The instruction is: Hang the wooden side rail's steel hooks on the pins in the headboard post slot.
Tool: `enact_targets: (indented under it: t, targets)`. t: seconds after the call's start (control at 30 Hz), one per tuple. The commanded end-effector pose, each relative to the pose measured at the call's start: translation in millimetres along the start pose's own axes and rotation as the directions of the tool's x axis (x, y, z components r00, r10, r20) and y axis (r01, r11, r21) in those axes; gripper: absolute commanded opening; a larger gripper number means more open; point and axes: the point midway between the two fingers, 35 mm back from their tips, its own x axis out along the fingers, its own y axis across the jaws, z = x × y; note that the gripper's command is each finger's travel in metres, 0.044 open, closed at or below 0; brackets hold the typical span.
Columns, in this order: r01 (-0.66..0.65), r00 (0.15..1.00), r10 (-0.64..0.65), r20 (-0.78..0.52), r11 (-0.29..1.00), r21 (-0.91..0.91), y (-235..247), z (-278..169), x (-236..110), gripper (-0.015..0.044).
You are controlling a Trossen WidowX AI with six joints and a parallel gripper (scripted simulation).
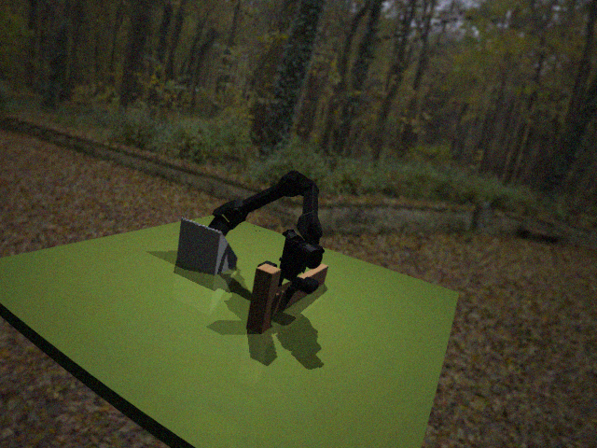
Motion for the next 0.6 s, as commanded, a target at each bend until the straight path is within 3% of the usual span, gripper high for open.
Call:
enact_targets:
  t: [0.0,0.57]
  targets:
    - [0.017,1.0,-0.017,-0.004,1.0,-0.004,-2.6,-2.0,-7.6,0.0]
    - [0.017,1.0,-0.017,-0.004,1.0,-0.004,-2.6,-2.0,-10.4,0.0]
